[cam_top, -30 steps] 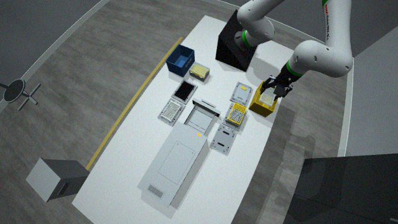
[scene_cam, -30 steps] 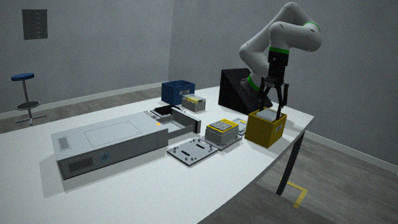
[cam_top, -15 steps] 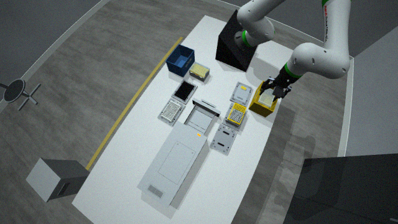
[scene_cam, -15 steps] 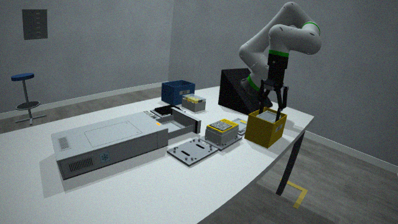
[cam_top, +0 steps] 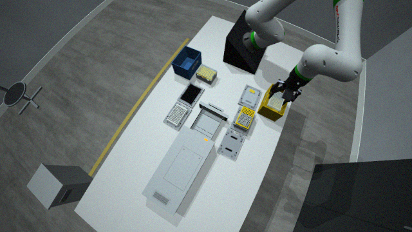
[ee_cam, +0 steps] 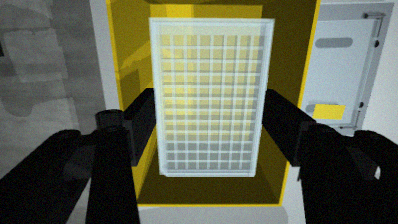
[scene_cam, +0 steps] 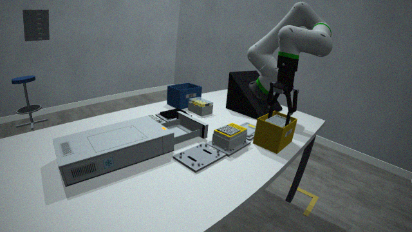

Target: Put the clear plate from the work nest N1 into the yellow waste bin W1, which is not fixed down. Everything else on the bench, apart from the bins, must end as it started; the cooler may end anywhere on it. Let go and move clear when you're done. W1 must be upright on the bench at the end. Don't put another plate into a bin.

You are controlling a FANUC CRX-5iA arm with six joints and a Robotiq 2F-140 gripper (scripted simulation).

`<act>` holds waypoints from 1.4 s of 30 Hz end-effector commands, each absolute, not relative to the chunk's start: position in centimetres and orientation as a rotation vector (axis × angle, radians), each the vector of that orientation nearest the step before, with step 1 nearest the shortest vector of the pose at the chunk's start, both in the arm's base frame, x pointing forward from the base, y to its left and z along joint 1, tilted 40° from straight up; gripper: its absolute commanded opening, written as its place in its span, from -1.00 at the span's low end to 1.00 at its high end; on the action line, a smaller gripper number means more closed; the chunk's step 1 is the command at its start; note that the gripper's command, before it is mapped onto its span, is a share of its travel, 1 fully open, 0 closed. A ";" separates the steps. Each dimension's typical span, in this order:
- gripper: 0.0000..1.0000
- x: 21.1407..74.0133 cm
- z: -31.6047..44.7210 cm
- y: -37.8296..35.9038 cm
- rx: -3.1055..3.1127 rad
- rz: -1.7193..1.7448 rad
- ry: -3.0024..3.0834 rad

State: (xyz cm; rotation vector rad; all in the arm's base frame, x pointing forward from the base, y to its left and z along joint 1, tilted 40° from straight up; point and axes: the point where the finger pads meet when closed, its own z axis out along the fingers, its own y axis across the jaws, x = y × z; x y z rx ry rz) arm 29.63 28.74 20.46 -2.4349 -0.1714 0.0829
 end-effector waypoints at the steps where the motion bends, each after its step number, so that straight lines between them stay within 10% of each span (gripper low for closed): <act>1: -0.80 29.7 20.5 28.7 -2.435 0.081 -0.171; 2: 0.40 29.7 20.5 28.7 -2.435 0.081 -0.171; 42: 0.40 29.8 21.5 27.9 -2.435 0.081 -0.171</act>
